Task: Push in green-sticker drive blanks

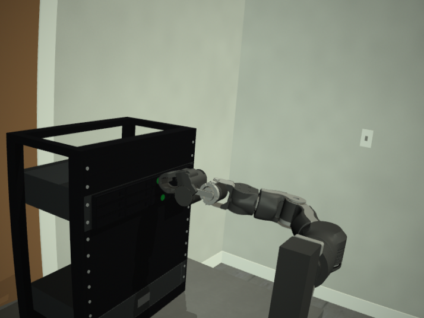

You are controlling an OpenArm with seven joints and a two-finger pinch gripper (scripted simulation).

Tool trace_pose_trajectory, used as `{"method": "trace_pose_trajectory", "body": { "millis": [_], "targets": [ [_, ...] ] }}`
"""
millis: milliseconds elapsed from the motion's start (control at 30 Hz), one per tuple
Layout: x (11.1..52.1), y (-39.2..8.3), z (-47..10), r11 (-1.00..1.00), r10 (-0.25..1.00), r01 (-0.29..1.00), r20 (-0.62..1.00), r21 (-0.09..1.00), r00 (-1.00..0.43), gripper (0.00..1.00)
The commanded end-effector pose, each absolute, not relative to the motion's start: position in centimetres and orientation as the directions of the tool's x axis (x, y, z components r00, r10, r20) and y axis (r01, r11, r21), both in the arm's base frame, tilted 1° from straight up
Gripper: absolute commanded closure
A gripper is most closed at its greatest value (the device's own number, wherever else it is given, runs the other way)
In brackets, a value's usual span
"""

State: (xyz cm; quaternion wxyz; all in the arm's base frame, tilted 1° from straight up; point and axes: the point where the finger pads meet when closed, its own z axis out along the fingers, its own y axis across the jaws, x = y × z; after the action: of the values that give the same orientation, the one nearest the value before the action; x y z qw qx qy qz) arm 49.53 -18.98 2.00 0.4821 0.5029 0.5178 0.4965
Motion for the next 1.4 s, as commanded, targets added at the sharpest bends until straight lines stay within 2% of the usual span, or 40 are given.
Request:
{"method": "trace_pose_trajectory", "body": {
  "millis": [0, 333, 733, 933, 1367],
  "targets": [
    [49.7, -17.5, 2.5, 0.004, 0.997, 0.03, -0.002, 1.0, -0.073, 1.0],
    [48.7, -17.5, 2.6, 0.005, 0.997, 0.026, -0.003, 1.0, -0.076, 1.0],
    [41.1, -17.9, 2.9, 0.005, 0.997, 0.025, -0.004, 1.0, -0.075, 1.0],
    [39.4, -18.0, 2.9, 0.006, 0.997, 0.024, -0.004, 1.0, -0.075, 1.0],
    [38.8, -18.1, 2.9, 0.006, 0.997, 0.024, -0.004, 1.0, -0.075, 1.0]
  ]
}}
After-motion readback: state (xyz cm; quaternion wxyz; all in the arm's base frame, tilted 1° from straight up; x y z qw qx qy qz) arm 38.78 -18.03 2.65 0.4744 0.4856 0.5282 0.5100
